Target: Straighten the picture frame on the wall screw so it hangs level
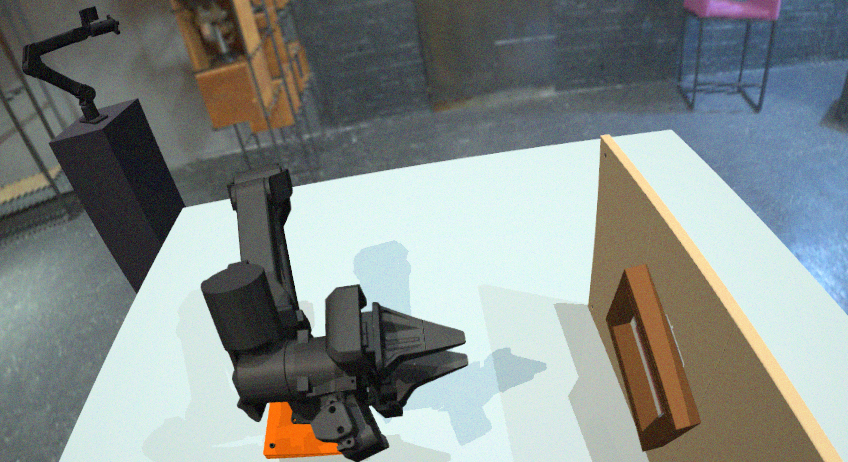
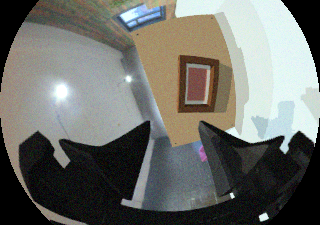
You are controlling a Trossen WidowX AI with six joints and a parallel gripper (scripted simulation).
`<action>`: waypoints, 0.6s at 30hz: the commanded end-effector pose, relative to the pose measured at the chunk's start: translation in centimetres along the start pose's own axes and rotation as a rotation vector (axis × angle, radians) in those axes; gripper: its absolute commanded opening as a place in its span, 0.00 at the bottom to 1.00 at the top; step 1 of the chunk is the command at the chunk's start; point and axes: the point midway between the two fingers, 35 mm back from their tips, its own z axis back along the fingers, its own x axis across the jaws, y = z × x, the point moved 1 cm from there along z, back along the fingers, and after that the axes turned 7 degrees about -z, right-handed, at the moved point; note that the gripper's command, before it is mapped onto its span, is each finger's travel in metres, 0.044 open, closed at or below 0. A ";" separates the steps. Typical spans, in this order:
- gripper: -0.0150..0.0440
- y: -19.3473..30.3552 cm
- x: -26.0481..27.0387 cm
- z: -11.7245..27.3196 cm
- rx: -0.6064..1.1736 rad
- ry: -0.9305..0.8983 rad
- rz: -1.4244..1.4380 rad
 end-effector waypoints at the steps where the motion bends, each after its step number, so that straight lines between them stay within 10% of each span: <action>1: 0.69 0.1 -0.1 0.0 0.004 0.003 -0.001; 18: 0.69 -0.2 0.0 -0.4 0.004 -0.006 -0.001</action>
